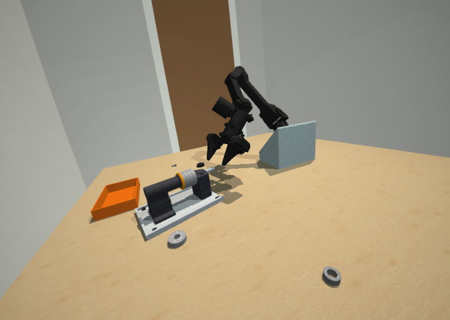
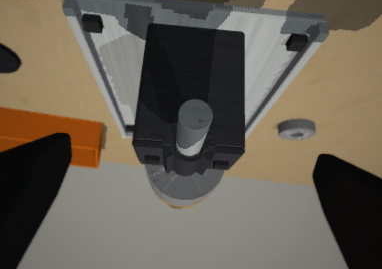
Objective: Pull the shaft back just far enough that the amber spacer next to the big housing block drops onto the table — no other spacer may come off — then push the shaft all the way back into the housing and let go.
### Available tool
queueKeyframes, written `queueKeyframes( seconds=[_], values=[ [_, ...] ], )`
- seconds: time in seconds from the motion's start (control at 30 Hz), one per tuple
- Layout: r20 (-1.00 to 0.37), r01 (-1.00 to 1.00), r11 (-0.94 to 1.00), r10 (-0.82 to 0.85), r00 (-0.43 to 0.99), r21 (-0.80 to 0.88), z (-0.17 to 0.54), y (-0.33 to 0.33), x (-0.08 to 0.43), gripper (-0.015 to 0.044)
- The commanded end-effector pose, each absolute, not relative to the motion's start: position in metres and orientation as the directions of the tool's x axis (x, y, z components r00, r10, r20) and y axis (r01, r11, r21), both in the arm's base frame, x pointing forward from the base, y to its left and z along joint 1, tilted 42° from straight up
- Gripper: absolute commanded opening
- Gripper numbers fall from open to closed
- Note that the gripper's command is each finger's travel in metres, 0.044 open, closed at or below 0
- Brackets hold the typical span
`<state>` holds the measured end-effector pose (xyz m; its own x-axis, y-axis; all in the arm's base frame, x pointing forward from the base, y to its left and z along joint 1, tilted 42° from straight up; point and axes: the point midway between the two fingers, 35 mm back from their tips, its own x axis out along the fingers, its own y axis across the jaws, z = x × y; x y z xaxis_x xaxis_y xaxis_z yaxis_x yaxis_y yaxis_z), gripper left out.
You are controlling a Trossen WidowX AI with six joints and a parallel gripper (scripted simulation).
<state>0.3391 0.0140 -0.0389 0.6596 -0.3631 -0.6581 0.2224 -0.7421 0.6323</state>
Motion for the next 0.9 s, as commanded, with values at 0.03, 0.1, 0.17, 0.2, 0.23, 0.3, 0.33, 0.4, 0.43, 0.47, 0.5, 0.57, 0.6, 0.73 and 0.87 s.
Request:
queueKeyframes(
  seconds=[0.03,0.1,0.17,0.2,0.23,0.3,0.33,0.4,0.43,0.47,0.5,0.57,0.6,0.73,0.87],
  values=[
    [-0.684,0.353,-0.647,-0.371,0.629,0.676,-0.043,0.017,0.347,0.0440],
    [-0.717,0.526,-0.495,-0.381,0.584,0.691,-0.047,0.022,0.358,0.0440],
    [-0.747,0.680,-0.323,-0.392,0.537,0.658,-0.051,0.026,0.367,0.0440],
    [-0.761,0.746,-0.232,-0.398,0.512,0.624,-0.052,0.028,0.371,0.0440],
    [-0.774,0.803,-0.139,-0.404,0.488,0.579,-0.053,0.029,0.375,0.0440],
    [-0.797,0.889,0.050,-0.422,0.433,0.456,-0.055,0.032,0.381,0.0440],
    [-0.807,0.914,0.143,-0.432,0.403,0.380,-0.056,0.033,0.383,0.0440],
    [-0.821,0.924,0.321,-0.457,0.343,0.208,-0.057,0.035,0.385,0.0440],
    [-0.825,0.908,0.403,-0.470,0.314,0.116,-0.057,0.035,0.387,0.0440],
    [-0.828,0.878,0.478,-0.484,0.284,0.021,-0.057,0.035,0.388,0.0440],
    [-0.829,0.834,0.547,-0.498,0.254,-0.073,-0.056,0.035,0.389,0.0440],
    [-0.827,0.707,0.660,-0.527,0.195,-0.254,-0.054,0.035,0.390,0.0440],
    [-0.823,0.625,0.704,-0.543,0.166,-0.338,-0.052,0.035,0.390,0.0440],
    [-0.807,0.370,0.770,-0.585,0.085,-0.519,-0.046,0.035,0.391,0.0440],
    [-0.785,0.096,0.782,-0.620,0.022,-0.615,-0.040,0.034,0.391,0.0440]
  ],
)
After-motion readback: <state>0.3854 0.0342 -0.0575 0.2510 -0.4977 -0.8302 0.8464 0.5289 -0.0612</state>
